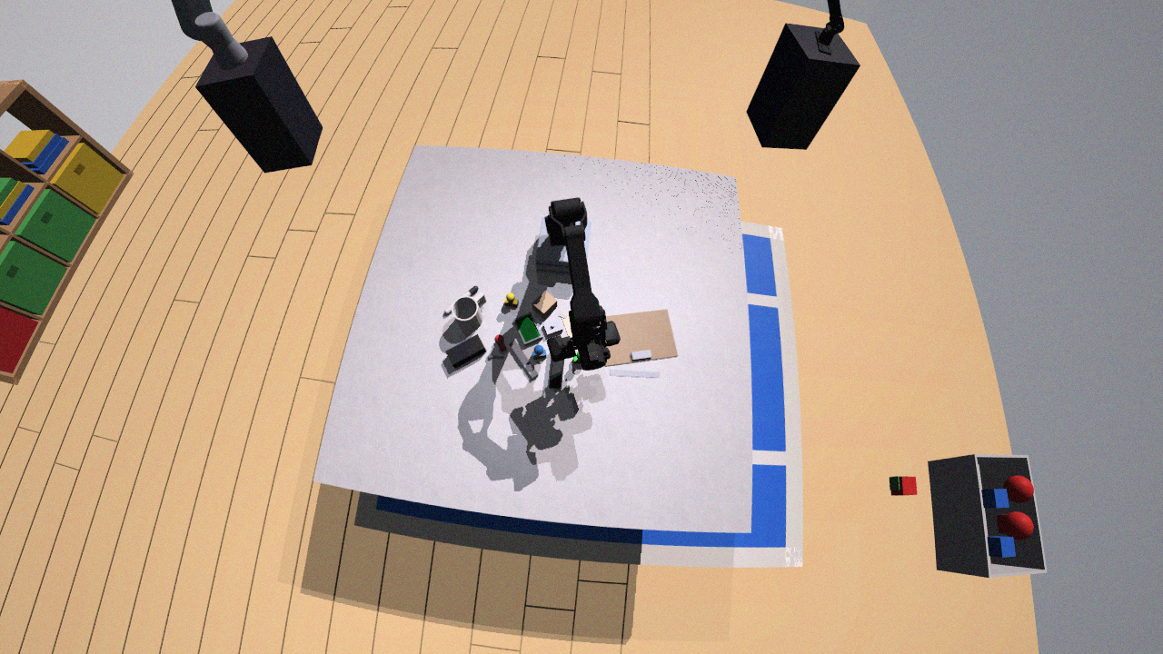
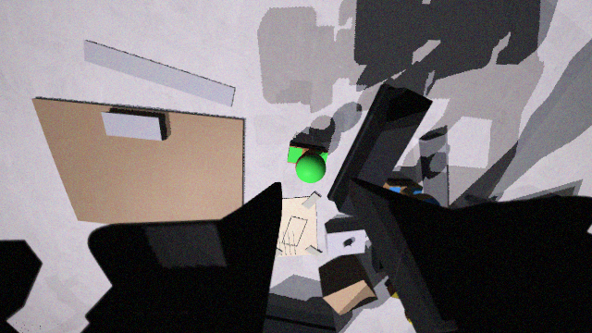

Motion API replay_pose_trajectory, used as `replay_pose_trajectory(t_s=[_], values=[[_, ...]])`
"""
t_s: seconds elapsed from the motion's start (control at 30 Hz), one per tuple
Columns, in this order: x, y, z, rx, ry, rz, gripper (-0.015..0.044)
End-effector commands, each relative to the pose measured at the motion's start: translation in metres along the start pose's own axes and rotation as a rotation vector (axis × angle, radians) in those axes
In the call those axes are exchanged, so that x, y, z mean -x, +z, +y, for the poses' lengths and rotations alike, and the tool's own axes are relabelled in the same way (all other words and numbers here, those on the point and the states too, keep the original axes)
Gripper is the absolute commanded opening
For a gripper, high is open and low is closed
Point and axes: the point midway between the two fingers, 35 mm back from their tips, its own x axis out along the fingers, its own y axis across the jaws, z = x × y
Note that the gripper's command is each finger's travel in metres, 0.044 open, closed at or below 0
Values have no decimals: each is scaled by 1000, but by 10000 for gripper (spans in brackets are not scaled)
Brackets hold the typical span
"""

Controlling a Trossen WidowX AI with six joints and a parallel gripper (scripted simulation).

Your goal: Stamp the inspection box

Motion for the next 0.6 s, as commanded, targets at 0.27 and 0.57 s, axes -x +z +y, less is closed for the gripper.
replay_pose_trajectory(t_s=[0.27, 0.57], values=[[-12, -1, -1, -11, -10, 0, 213], [-27, 0, -1, -11, -10, 0, 213]])
